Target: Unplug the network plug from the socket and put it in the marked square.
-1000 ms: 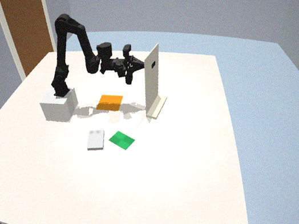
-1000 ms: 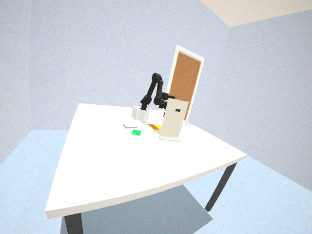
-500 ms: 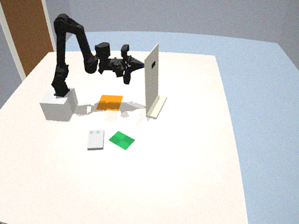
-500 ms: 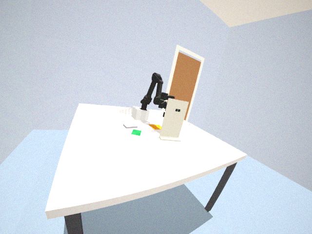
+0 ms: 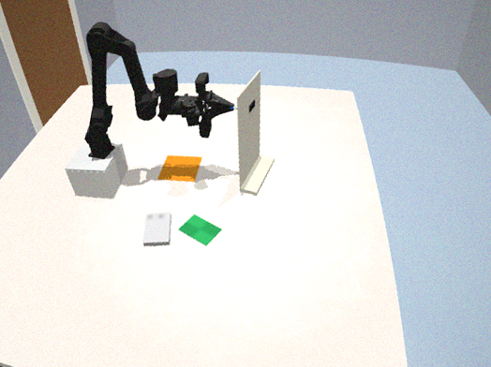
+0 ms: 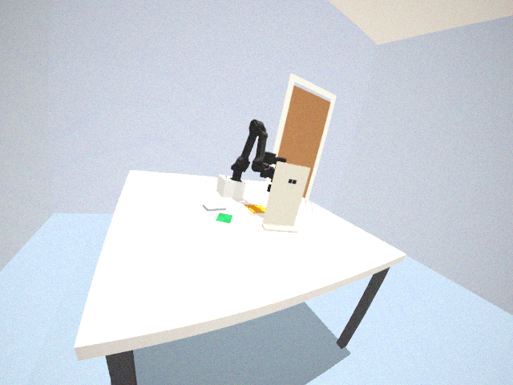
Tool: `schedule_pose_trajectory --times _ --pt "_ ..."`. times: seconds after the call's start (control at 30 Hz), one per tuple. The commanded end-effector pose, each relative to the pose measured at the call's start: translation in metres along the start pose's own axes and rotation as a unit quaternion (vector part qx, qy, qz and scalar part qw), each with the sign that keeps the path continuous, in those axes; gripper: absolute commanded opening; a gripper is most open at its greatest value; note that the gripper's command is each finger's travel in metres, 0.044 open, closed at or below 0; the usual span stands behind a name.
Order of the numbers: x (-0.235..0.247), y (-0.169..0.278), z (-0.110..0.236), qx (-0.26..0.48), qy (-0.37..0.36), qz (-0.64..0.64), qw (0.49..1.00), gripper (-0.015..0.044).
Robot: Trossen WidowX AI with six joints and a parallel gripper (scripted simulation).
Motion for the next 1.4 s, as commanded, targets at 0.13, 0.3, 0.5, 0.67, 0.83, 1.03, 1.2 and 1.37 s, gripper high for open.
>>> schedule_pose_trajectory --times 0.13,0.3,0.5,0.67,0.83,1.03,1.2,1.37 --pt "0.003 0.002 0.007 -0.001 -0.004 -0.004 1.0 0.0" --pt "0.003 0.003 0.01 -0.001 -0.004 -0.004 1.0 0.0" --pt "0.003 0.004 0.014 -0.001 -0.004 -0.004 1.0 0.0" --pt "0.003 0.005 0.017 -0.001 -0.004 -0.004 1.0 0.0" --pt "0.003 0.006 0.021 -0.001 -0.004 -0.004 1.0 0.0" --pt "0.003 0.007 0.025 -0.001 -0.003 -0.004 1.0 0.0" --pt "0.003 0.008 0.028 -0.001 -0.003 -0.004 1.0 0.0" --pt "0.003 0.009 0.031 -0.001 -0.003 -0.004 1.0 0.0"
Point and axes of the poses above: the point midway between the two fingers, 35 mm back from their tips, its own z axis back along the fingers, its own x axis across the jaws, y = z × x, the point moved 3 cm from there along z, back along the fingers, and after that the axes turned 7 degrees about z, right-handed, at the moved point
